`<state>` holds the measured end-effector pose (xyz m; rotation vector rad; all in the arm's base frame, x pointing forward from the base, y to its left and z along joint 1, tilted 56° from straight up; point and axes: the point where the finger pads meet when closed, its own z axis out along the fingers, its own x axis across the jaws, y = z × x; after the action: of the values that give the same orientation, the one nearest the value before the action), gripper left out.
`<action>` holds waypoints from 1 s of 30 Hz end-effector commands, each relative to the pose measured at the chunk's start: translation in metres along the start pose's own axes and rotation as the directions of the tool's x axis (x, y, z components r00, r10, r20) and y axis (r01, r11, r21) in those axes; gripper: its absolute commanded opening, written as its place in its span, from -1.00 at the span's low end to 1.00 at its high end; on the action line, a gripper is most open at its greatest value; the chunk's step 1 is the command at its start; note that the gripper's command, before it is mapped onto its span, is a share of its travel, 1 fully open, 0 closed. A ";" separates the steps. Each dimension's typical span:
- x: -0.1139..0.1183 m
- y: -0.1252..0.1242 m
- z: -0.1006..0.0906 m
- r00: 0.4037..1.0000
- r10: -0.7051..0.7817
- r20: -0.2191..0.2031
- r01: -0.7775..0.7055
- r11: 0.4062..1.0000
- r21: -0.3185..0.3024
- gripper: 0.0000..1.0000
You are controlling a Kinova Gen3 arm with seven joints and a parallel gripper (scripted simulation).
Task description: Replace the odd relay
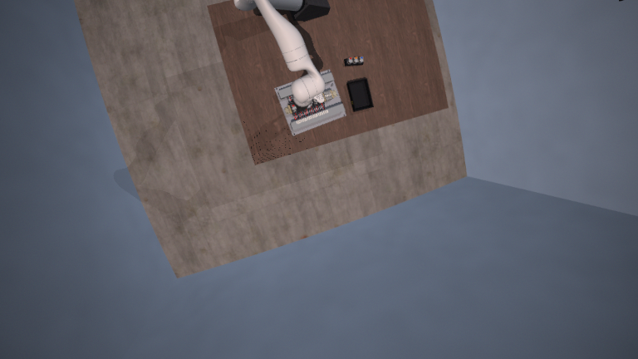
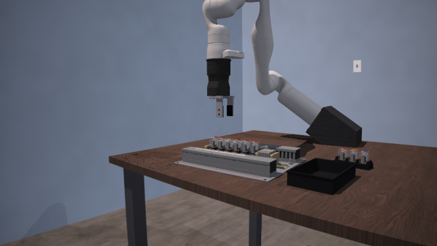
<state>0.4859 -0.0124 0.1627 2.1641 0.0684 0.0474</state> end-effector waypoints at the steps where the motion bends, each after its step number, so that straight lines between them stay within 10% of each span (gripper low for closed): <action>1: -0.001 -0.009 0.016 1.000 0.014 0.007 -0.014 1.000 0.000 1.00; 30: -0.001 -0.022 0.039 1.000 0.009 0.005 -0.009 1.000 0.000 1.00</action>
<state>0.4865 -0.0332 0.1228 2.1614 0.0629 0.0426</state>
